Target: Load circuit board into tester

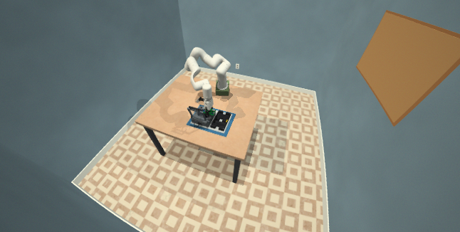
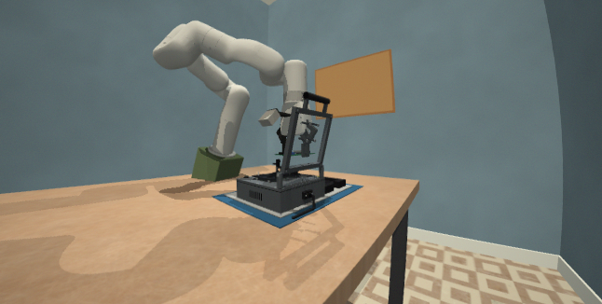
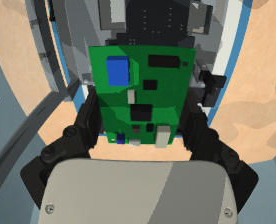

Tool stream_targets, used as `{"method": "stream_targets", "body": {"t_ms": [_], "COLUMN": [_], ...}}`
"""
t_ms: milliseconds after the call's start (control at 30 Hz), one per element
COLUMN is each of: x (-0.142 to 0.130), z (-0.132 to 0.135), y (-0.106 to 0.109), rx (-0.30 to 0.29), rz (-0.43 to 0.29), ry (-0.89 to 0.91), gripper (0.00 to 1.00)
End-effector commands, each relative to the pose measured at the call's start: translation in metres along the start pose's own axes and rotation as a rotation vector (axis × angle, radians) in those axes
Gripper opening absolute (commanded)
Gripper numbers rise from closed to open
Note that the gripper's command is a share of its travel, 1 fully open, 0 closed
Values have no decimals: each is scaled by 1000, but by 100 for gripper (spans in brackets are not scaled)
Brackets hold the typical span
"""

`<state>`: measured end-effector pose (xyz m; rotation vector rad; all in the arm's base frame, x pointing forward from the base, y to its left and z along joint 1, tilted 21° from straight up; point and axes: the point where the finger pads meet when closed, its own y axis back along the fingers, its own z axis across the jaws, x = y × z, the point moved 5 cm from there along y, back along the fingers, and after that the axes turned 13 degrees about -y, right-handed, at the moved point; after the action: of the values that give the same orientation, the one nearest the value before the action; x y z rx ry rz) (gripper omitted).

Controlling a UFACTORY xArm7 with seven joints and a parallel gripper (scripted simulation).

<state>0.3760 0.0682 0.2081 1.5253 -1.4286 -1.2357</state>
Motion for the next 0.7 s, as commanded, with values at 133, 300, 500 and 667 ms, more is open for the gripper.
{"method": "stream_targets", "body": {"t_ms": [133, 300, 500, 667], "x": [30, 44, 53, 61], "z": [0, 0, 0, 0], "y": [4, 5, 5, 6], "rx": [3, 3, 3, 3], "rz": [-2, -2, -2, -2], "ry": [0, 0, 0, 0], "gripper": [79, 79, 79, 79]}}
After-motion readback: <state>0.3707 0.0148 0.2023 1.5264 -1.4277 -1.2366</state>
